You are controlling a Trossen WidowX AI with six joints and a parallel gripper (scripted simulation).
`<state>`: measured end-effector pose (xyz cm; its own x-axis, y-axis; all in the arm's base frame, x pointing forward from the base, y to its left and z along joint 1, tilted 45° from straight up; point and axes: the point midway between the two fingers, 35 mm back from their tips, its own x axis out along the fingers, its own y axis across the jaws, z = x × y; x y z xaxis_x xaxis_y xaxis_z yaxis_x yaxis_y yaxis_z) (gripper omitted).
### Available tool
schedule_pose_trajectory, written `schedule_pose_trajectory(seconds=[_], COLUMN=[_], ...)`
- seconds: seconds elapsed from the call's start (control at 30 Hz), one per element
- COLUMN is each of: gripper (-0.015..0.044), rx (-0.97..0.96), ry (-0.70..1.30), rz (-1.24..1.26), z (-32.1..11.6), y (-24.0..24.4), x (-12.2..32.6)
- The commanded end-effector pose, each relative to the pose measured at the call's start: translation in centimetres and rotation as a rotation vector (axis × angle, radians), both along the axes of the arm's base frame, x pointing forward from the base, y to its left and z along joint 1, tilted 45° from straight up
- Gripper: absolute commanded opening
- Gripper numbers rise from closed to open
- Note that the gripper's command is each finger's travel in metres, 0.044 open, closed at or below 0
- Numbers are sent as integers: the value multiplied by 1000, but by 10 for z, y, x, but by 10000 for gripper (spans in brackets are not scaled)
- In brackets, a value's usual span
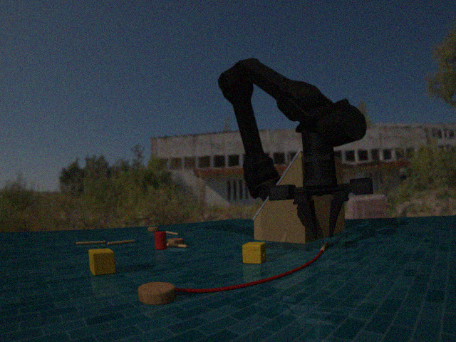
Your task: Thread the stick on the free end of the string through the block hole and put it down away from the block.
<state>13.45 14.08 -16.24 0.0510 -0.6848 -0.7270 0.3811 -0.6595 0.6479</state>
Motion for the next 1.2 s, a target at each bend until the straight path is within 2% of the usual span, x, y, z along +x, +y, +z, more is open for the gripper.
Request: schedule_pose_trajectory(seconds=[0.0,0.5,0.67,1.17], gripper=[123,123,0,0], rx=[-3,-5,-3,-3], ry=[2,1,0,1], rz=[4,4,-1,-1], z=[-4,-17,-16,-11], y=[-5,-20,-18,-12], x=[0,0,0,0])
